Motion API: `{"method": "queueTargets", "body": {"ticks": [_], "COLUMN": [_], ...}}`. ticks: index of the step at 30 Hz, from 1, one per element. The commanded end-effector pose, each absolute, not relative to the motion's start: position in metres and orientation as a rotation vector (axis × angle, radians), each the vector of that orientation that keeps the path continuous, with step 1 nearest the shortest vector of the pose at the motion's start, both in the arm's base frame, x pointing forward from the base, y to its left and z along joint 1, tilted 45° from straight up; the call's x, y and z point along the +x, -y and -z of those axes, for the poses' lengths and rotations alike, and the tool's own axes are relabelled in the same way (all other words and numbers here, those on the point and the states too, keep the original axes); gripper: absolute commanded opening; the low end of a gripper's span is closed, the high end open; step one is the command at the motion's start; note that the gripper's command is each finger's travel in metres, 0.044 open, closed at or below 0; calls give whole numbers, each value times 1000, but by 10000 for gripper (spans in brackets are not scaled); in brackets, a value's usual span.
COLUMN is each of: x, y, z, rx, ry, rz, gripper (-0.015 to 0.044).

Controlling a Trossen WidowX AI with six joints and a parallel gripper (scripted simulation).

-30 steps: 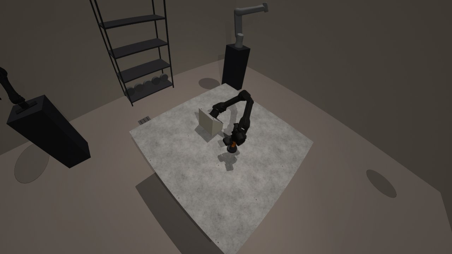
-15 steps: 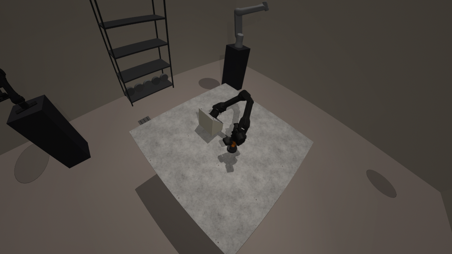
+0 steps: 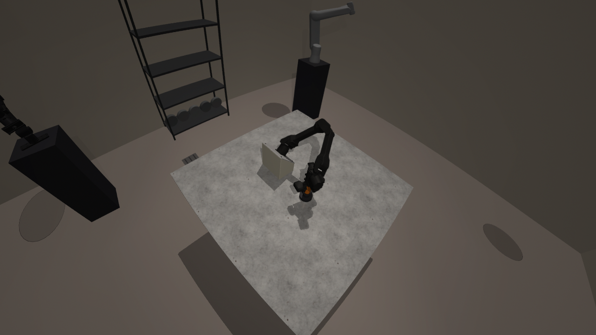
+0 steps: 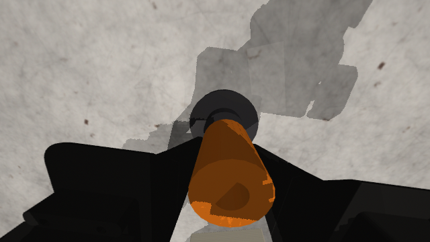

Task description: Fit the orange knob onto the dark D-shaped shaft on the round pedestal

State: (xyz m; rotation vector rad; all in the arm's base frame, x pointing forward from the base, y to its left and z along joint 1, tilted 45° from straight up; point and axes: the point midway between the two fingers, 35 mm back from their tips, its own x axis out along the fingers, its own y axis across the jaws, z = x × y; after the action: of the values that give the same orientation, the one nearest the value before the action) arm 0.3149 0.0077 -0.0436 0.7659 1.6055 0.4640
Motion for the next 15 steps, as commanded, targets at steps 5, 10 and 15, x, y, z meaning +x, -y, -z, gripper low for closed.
{"method": "queueTargets", "body": {"ticks": [5, 10, 15], "x": [315, 316, 317], "y": [-9, -7, -6], "z": [44, 42, 40], "rx": [768, 768, 775], "ry": [-1606, -1606, -1608], "rz": [-460, -460, -453], "gripper": [0, 0, 0]}}
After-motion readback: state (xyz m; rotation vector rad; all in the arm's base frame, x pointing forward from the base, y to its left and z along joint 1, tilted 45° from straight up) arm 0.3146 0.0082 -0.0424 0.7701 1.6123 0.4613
